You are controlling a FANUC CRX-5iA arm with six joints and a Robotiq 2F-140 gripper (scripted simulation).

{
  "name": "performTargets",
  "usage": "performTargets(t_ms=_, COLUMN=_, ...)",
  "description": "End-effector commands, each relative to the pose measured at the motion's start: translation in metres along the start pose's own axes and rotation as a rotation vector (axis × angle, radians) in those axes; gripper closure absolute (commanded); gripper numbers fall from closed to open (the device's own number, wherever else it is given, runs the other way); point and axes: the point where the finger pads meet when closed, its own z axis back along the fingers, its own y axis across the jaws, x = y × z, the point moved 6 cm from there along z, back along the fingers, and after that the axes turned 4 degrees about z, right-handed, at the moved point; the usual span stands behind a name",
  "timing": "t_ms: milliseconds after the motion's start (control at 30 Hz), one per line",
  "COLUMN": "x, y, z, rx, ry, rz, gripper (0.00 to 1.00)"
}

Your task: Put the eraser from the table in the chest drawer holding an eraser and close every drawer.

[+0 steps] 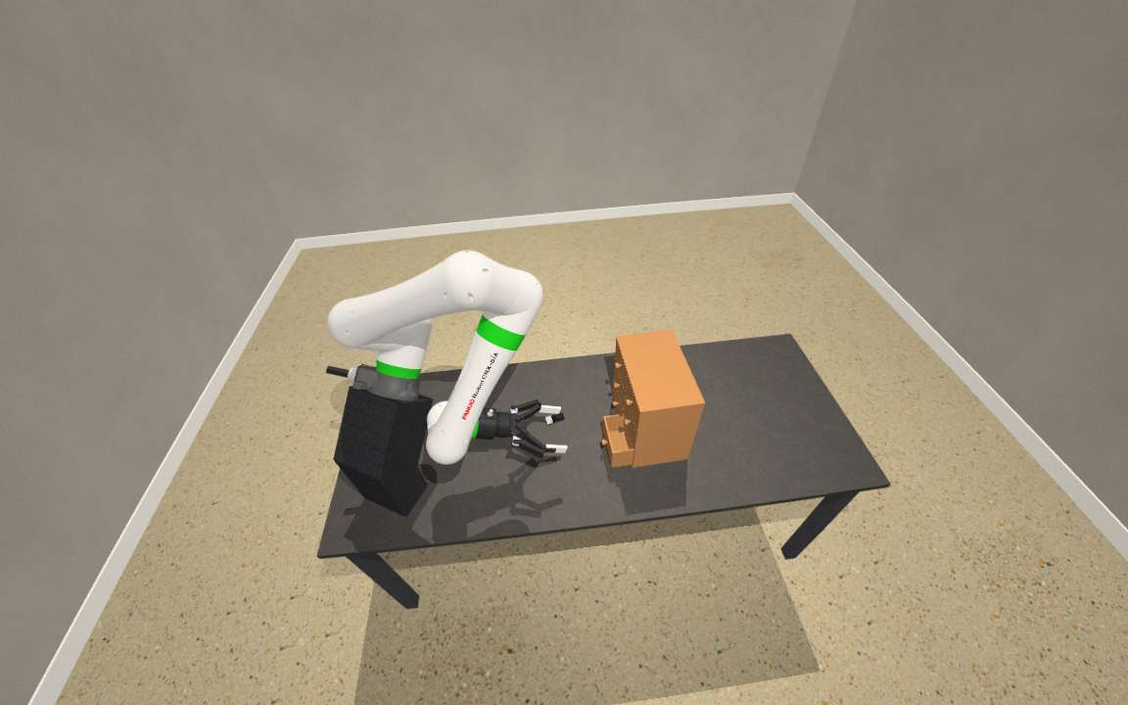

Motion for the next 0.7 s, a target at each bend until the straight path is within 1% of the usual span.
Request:
performTargets(t_ms=0, x=-0.0022, y=0.0002, z=-0.0005, rx=-0.001, ry=-0.007, rz=-0.001, gripper=0.0)
performTargets(t_ms=167, x=-0.0023, y=0.0002, z=-0.0005, rx=-0.001, ry=-0.008, rz=-0.001, gripper=0.0)
performTargets(t_ms=200, x=-0.0023, y=0.0002, z=-0.0005, rx=-0.001, ry=-0.008, rz=-0.001, gripper=1.0)
performTargets(t_ms=667, x=-0.0023, y=0.0002, z=-0.0005, rx=-0.001, ry=-0.008, rz=-0.001, gripper=1.0)
